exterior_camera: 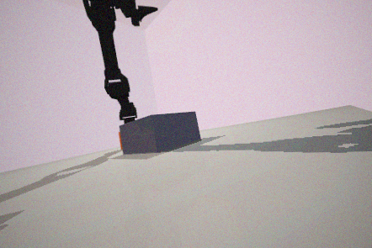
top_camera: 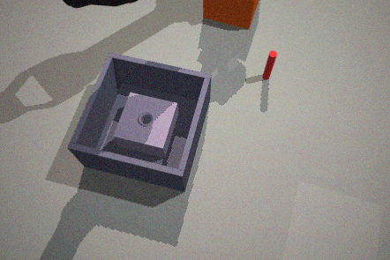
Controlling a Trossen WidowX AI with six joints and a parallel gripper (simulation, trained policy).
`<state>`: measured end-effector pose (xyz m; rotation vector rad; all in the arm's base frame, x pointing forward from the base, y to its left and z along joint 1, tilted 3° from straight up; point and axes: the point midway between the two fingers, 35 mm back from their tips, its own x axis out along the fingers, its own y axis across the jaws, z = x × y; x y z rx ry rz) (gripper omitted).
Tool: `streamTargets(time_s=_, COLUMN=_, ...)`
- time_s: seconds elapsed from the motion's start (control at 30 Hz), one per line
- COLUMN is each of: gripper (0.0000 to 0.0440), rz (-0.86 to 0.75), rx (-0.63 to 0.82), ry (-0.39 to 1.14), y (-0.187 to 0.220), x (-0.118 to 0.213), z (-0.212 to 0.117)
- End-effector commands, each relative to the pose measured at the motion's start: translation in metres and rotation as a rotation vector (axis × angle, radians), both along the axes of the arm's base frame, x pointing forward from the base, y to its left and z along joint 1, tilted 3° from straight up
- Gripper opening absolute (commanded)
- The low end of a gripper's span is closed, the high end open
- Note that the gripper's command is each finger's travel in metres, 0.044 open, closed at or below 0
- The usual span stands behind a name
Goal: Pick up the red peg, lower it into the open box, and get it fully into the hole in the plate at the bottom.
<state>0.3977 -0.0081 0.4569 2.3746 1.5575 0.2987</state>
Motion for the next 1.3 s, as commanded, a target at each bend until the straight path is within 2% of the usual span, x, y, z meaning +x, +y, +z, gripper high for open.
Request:
streamTargets(time_s=0.0, gripper=0.0417, rz=-0.014, rx=-0.001, ry=-0.020, y=-0.006, x=0.000, z=-0.001)
streamTargets(time_s=0.07, gripper=0.0440, rz=-0.047, rx=0.002, ry=-0.076, y=-0.018, x=-0.004, z=0.000)
streamTargets(time_s=0.33, gripper=0.0440, rz=-0.170, rx=0.029, ry=-0.319, y=-0.062, x=-0.042, z=0.027)
streamTargets(time_s=0.7, gripper=0.0440, rz=-0.298, rx=-0.016, ry=-0.666, y=-0.090, x=-0.129, z=0.065)
streamTargets(time_s=0.97, gripper=0.0440, rz=-0.343, rx=-0.136, ry=-0.906, y=-0.072, x=-0.206, z=0.083)
streamTargets(time_s=1.27, gripper=0.0440, rz=-0.330, rx=-0.371, ry=-1.110, y=-0.009, x=-0.278, z=0.077)
